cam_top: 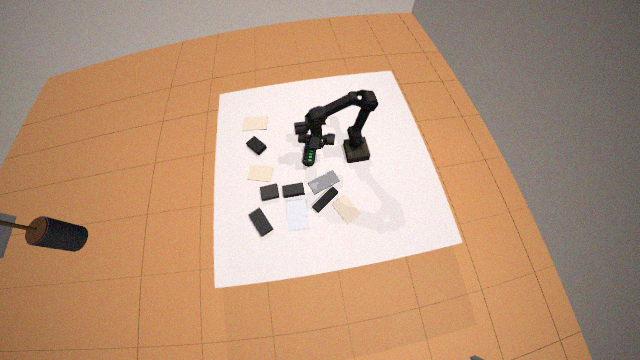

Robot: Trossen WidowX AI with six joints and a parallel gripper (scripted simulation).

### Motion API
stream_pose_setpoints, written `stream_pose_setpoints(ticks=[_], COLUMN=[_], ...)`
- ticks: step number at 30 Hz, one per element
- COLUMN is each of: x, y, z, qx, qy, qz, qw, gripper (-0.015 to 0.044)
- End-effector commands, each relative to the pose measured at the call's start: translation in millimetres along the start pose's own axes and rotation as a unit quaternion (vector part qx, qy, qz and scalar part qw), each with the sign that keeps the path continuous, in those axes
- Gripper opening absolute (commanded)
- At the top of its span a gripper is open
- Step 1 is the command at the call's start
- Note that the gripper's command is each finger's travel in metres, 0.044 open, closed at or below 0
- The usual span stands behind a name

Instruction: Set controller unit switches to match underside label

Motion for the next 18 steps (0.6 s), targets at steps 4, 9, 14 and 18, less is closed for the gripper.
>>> stream_pose_setpoints(ticks=[4,9,14,18], x=[-0.1,-0.1,-0.1,0.0], y=[-0.4,-0.4,-0.4,0.0], z=[-1.1,-1.1,-1.1,-0.3], qx=[0.001,0.001,0.001,0.0], qy=[0.0,0.0,0.0,0.0], qz=[-0.002,-0.002,-0.002,0.0], qw=[1.0,1.0,1.0,1.0], gripper=[0.0,0.0,0.0,0.0105])
Point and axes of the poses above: the point midway between the two fingers, 35 mm back from their tips, its own z axis out along the fingers, its own y axis across the jaws, x = y × z, the point moved 10 cm from there along -z, back along the fingers, and after that the axes turned 2 degrees about z, right-handed, at the moved point
